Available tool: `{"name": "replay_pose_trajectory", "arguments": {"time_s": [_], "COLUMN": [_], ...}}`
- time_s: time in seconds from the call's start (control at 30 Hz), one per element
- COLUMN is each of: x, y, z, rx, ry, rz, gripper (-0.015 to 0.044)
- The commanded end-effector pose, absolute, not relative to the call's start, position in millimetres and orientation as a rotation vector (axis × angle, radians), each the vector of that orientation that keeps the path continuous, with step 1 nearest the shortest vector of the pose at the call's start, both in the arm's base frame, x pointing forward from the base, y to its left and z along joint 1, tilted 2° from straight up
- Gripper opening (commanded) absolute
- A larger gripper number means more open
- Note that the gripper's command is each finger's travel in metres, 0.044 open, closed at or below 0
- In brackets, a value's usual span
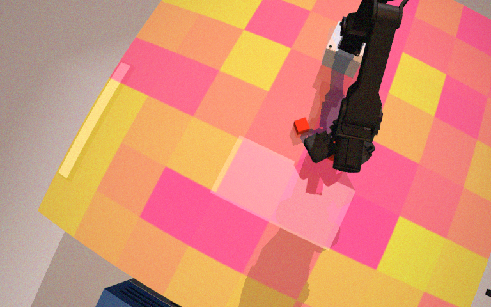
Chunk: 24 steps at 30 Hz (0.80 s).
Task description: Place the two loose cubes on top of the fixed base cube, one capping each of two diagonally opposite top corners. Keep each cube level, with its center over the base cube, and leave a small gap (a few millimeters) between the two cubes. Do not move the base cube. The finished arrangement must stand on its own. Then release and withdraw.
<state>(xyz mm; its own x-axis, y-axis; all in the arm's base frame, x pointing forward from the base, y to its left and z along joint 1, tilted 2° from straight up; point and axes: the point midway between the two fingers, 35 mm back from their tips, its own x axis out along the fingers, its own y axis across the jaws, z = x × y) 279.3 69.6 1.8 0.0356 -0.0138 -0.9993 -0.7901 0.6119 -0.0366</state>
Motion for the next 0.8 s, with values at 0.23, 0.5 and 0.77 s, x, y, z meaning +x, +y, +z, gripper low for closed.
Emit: {"name": "replay_pose_trajectory", "arguments": {"time_s": [0.23,0.5,0.77], "x": [281.7,281.4,281.2], "y": [70.5,70.6,70.7], "z": [15.1,21.5,27.6], "rx": [-0.732,-0.732,-0.732], "ry": [1.411,1.411,1.411], "rz": [0.682,0.682,0.682], "gripper": [0.0205,0.0205,0.0205]}}
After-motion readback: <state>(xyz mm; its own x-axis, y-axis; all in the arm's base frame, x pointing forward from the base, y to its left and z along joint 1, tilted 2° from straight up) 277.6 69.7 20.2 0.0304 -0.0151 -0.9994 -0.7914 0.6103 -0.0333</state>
